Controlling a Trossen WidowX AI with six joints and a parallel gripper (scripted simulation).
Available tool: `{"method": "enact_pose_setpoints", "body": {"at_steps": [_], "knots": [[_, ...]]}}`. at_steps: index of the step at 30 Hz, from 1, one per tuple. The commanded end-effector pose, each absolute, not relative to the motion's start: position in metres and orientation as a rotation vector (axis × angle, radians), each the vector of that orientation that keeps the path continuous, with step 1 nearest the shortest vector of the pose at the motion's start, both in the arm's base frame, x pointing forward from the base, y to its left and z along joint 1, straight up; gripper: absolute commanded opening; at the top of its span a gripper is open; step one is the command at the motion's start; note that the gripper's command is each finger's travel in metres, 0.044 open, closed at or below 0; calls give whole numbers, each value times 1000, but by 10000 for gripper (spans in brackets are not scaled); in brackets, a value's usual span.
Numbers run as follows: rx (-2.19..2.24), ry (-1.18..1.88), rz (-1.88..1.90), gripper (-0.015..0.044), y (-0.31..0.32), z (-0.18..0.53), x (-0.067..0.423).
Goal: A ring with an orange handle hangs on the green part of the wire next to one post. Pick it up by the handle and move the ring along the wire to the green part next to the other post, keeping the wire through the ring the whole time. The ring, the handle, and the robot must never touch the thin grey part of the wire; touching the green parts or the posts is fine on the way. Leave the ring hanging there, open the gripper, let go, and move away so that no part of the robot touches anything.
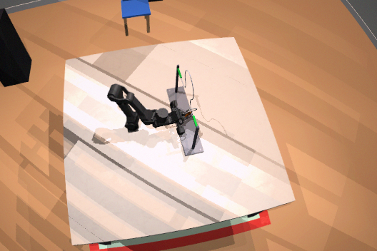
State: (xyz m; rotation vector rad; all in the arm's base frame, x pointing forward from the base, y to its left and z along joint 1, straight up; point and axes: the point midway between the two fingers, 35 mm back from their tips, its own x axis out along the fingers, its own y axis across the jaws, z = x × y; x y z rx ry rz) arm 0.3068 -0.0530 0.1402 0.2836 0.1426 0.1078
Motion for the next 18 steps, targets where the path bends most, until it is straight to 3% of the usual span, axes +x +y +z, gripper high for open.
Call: {"method": "enact_pose_setpoints", "body": {"at_steps": [1, 18], "knots": [[337, 154, 118, -150, -44, 147, 304], [686, 259, 191, -150, 6, 179, 286]]}}
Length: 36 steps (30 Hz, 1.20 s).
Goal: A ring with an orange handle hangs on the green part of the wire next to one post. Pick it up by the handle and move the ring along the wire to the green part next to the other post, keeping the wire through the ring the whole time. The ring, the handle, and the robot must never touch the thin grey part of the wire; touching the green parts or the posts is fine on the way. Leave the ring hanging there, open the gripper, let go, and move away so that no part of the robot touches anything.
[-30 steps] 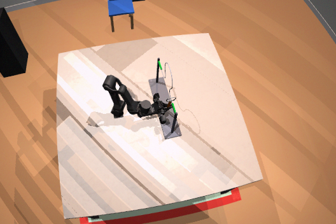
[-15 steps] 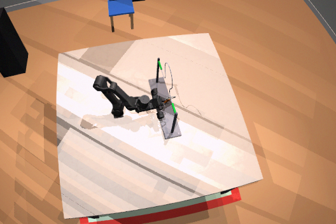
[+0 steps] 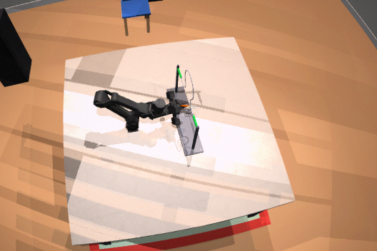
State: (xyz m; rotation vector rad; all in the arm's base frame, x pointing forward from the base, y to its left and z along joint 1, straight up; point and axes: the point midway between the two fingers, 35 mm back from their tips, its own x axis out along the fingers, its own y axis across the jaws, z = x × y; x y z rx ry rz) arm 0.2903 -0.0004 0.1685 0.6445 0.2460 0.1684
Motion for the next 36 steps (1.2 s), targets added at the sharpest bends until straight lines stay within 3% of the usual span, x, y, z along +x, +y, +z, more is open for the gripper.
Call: {"method": "enact_pose_setpoints", "body": {"at_steps": [1, 22, 36], "knots": [[703, 270, 198, -150, 8, 181, 285], [1109, 528, 432, -150, 34, 243, 246], [1356, 509, 512, -150, 44, 280, 243]]}}
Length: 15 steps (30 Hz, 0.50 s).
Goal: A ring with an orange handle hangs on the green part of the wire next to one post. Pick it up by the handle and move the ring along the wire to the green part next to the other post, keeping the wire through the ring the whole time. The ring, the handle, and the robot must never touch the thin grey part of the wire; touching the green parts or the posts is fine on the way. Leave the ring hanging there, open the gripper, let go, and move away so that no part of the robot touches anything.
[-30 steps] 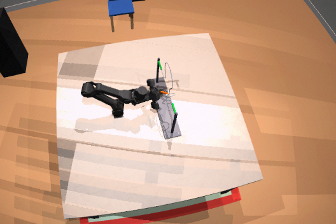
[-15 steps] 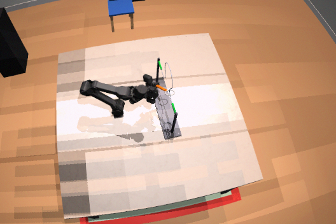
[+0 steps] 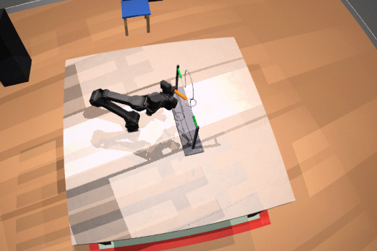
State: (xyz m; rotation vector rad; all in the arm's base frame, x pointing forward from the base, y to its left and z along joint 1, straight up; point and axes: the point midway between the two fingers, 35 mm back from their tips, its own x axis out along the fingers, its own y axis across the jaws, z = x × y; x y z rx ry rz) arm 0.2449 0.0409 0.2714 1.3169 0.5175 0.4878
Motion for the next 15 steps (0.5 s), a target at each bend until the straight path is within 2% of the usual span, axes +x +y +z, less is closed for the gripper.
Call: {"method": "enact_pose_setpoints", "body": {"at_steps": [1, 15], "knots": [[1376, 507, 518, -150, 44, 283, 243], [1665, 461, 599, -150, 44, 328, 242]]}}
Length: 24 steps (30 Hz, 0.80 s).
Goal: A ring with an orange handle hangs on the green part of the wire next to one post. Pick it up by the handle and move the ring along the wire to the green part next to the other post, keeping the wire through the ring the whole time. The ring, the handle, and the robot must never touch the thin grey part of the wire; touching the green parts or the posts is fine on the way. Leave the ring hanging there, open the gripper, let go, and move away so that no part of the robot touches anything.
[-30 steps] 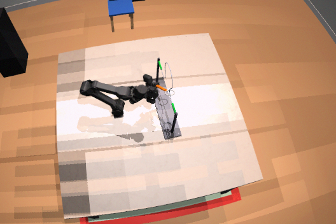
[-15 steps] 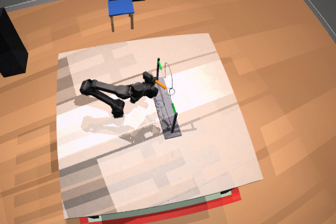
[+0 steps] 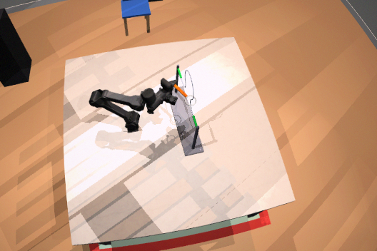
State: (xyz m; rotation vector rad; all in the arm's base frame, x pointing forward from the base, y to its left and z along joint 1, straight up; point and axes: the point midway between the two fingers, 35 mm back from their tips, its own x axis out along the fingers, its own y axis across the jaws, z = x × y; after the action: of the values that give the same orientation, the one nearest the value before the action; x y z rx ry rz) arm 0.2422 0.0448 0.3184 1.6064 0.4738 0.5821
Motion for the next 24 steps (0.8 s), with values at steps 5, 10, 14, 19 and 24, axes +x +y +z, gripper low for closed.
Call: {"method": "enact_pose_setpoints", "body": {"at_steps": [5, 10, 14, 19, 24], "knots": [[1770, 443, 628, -150, 40, 344, 242], [1860, 427, 653, -150, 35, 358, 242], [1922, 399, 638, -150, 33, 368, 245], [1999, 356, 599, -150, 29, 382, 251], [2016, 356, 600, -150, 26, 388, 252]]}}
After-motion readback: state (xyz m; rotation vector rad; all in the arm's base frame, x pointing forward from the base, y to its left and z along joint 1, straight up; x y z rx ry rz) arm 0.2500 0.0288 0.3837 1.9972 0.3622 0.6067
